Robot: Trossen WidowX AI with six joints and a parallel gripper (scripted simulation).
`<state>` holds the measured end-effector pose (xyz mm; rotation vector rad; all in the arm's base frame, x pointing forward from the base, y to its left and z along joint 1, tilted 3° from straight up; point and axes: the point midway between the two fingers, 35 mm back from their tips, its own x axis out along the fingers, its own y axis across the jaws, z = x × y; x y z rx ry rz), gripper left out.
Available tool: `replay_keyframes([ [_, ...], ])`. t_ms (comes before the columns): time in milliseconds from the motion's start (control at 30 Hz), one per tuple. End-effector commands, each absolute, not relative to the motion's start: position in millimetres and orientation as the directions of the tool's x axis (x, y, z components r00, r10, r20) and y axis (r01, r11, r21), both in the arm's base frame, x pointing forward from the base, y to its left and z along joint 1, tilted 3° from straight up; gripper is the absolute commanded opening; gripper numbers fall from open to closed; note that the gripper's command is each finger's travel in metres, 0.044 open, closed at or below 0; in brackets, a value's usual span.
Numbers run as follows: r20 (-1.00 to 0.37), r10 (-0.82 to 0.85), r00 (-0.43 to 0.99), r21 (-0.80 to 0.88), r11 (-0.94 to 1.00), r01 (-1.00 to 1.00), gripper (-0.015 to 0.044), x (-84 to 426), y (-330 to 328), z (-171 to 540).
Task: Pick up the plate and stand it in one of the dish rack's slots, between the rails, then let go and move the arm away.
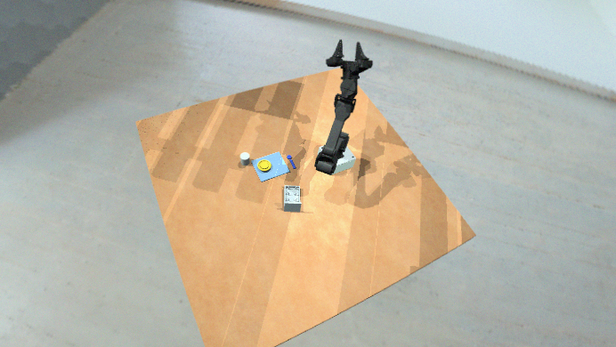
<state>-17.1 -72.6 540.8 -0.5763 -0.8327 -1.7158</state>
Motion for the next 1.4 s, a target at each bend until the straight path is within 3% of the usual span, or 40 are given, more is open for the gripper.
replay_keyframes([
  [0,0.732,-0.616,-0.291,0.244,-0.162,0.956,0.0400,-17.4,-72.9,540.7],
  [767,0.463,-0.857,-0.225,0.367,-0.046,0.929,0.0400,-60.4,-172.2,505.6],
  [1367,0.124,-0.992,-0.025,0.371,0.023,0.928,0.0400,-32.1,-273.1,441.7],
])
